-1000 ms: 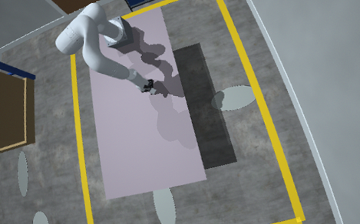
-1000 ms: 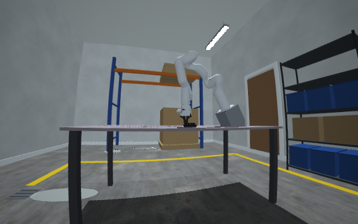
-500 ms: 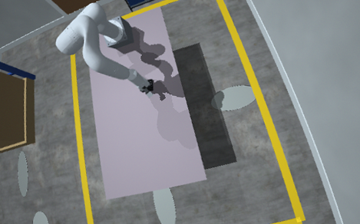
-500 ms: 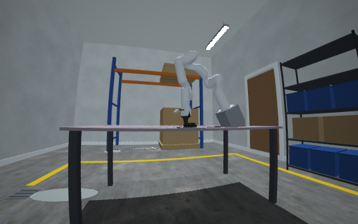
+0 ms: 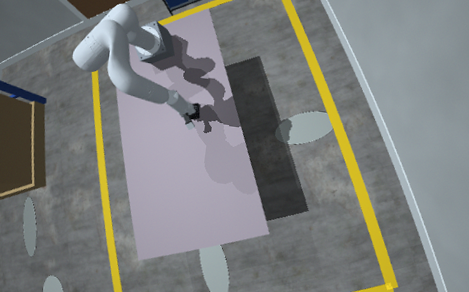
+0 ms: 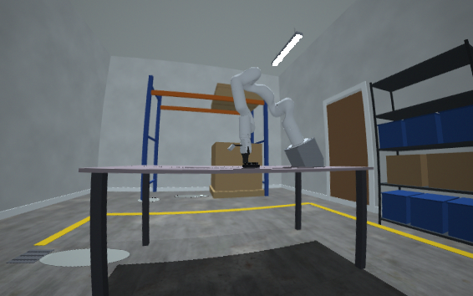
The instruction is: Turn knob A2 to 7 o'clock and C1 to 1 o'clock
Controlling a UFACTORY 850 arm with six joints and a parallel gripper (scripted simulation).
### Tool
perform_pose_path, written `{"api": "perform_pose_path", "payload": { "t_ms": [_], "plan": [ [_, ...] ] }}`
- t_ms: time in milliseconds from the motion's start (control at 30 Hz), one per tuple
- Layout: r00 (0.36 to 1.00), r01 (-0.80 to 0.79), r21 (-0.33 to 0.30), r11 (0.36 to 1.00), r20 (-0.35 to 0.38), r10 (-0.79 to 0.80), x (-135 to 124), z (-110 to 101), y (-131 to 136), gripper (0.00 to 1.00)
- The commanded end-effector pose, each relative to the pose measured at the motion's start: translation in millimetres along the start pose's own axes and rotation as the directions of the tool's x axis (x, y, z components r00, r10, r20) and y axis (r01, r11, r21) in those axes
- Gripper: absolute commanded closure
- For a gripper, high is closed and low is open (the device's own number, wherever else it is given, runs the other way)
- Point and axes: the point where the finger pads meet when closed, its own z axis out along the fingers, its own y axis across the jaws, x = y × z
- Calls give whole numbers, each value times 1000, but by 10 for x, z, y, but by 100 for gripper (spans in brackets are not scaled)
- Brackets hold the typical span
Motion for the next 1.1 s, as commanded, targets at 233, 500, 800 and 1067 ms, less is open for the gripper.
{"api": "perform_pose_path", "payload": {
  "t_ms": [233,500,800,1067],
  "plan": [
    [984,-176,19,984,-26,177,6,-4,-1,92],
    [966,-258,21,966,-25,258,6,-4,-1,92],
    [956,-292,22,956,-24,293,6,-4,-1,92],
    [953,-302,22,953,-24,303,6,-4,-1,92]
  ]
}}
